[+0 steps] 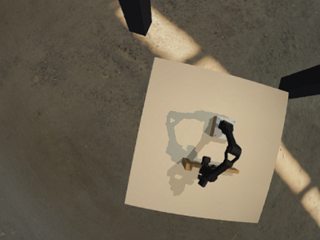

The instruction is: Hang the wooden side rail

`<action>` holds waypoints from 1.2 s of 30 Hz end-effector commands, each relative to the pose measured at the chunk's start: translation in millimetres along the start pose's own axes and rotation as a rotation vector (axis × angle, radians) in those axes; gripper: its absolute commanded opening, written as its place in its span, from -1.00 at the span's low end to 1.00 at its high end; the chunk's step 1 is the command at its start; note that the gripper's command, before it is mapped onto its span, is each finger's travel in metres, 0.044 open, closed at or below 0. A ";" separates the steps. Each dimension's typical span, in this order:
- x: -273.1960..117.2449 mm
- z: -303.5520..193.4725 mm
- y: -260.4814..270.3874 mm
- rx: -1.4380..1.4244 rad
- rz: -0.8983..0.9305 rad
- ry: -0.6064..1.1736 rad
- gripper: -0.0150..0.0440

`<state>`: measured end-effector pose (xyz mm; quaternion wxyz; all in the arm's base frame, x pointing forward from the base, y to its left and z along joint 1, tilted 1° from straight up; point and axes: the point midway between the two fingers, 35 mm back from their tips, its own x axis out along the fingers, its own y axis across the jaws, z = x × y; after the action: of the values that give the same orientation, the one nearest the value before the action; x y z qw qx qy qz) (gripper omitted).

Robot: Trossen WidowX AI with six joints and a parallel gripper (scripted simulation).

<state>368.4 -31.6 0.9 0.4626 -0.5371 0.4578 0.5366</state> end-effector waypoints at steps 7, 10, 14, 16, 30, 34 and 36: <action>-3.7 -2.8 -4.7 0.000 -0.013 0.005 -0.49; -4.1 -3.2 -4.4 0.000 -0.013 0.005 -0.49; -4.5 -3.6 -4.2 0.000 -0.013 0.005 -0.49; -4.6 -3.7 -4.3 0.000 -0.013 0.005 -0.49; -3.4 -5.3 -4.4 0.000 -0.013 0.005 -0.49; -2.9 -5.8 -3.9 0.000 -0.013 0.005 -0.49; -2.7 -6.0 -3.7 0.000 -0.013 0.005 -0.49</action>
<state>369.9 -35.5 1.5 0.4627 -0.5379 0.4577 0.5357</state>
